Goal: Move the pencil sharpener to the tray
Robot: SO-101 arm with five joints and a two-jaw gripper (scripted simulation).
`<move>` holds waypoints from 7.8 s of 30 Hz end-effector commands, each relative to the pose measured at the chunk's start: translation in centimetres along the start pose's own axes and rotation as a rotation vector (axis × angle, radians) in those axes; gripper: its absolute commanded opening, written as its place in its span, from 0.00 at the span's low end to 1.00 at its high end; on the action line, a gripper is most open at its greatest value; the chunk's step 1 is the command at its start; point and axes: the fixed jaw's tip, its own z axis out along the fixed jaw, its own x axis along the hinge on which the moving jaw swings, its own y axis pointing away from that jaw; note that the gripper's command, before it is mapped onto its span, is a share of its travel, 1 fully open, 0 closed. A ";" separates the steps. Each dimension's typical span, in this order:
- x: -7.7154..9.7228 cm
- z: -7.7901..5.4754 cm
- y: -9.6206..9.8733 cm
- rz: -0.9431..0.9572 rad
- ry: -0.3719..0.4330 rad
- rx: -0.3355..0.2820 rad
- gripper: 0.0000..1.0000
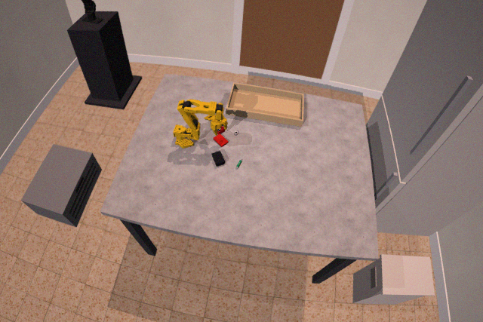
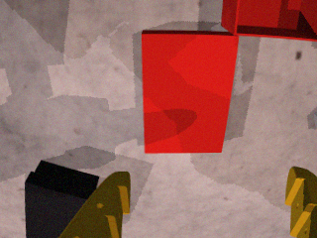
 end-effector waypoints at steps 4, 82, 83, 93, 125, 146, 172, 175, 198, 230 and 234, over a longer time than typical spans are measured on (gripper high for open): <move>0.3 -0.3 -0.2 0.000 0.029 0.031 0.31; -6.3 -0.4 -3.7 0.004 0.029 0.031 0.31; -6.3 -0.4 -3.7 0.004 0.029 0.031 0.31; -6.3 -0.4 -3.8 0.004 0.029 0.031 0.31; -6.2 0.7 -4.1 0.004 0.029 0.031 0.31; -6.1 3.6 -4.2 0.004 0.029 0.031 0.31; -6.1 4.8 -4.0 0.004 0.029 0.031 0.31; -6.1 4.8 -4.0 0.004 0.029 0.031 0.31; -6.2 5.1 -3.9 0.004 0.029 0.031 0.31; -6.2 5.2 -3.8 0.004 0.029 0.031 0.30; -6.2 5.2 -3.8 0.004 0.029 0.031 0.28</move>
